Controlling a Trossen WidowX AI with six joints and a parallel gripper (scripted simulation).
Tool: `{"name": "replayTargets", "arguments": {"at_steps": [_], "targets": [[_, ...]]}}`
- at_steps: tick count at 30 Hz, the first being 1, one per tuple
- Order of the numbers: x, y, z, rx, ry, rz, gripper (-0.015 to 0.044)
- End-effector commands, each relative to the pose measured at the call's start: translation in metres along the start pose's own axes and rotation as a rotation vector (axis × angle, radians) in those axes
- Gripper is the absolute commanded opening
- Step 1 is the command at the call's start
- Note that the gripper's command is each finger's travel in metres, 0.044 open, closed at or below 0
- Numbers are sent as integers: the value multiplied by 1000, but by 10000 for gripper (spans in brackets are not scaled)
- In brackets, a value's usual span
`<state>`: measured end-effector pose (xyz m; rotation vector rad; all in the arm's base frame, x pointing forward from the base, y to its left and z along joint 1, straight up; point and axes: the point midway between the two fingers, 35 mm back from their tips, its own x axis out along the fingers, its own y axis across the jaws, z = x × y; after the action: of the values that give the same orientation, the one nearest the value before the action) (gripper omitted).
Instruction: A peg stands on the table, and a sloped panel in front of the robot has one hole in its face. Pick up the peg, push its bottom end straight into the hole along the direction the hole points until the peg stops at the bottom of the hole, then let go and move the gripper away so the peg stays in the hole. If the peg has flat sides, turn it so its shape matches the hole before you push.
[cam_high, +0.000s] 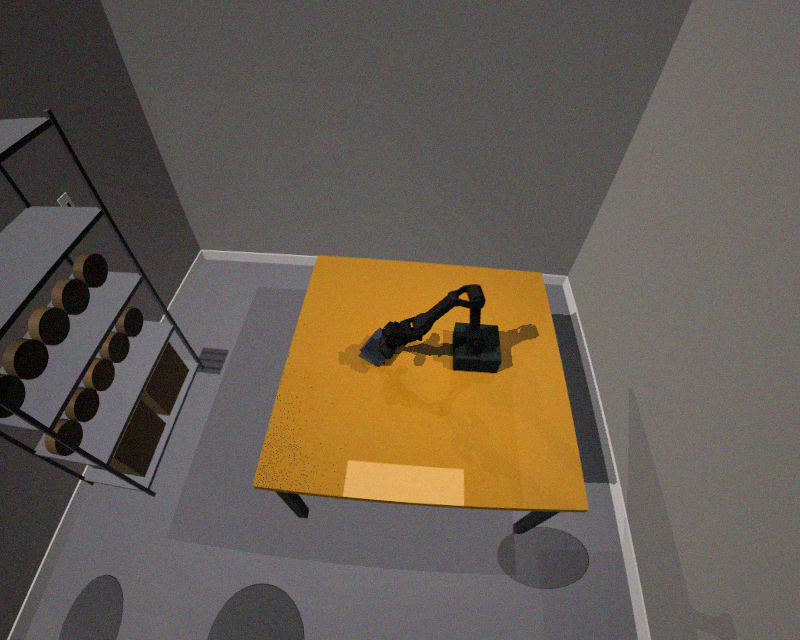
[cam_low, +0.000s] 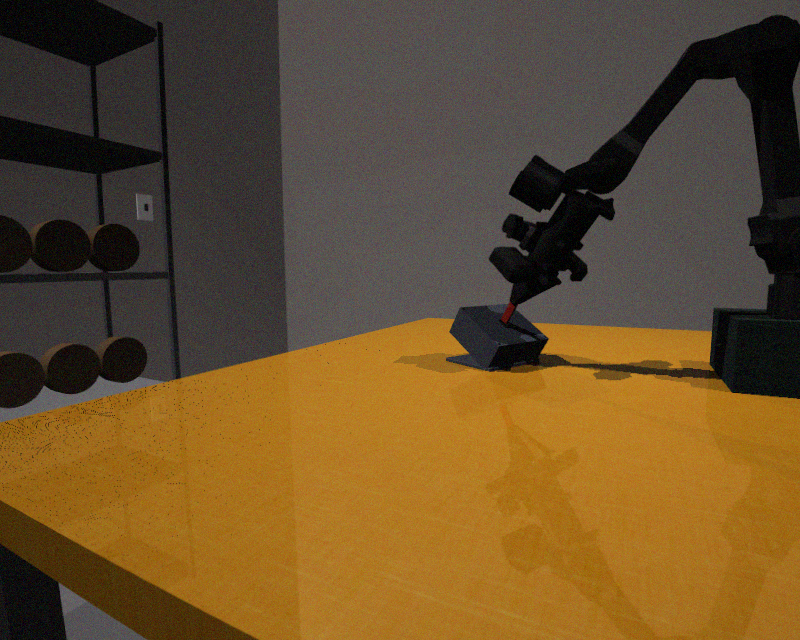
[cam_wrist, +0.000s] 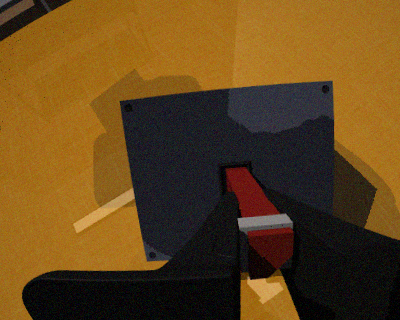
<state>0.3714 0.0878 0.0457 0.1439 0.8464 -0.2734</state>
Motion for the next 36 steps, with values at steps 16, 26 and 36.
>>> {"name": "replayTargets", "arguments": {"at_steps": [16, 26, 36], "targets": [[6, 1, -2, -4, 3, 2, 0], [10, 1, -1, -4, 2, 2, 0], [13, 1, -1, -4, 2, 2, 0]]}}
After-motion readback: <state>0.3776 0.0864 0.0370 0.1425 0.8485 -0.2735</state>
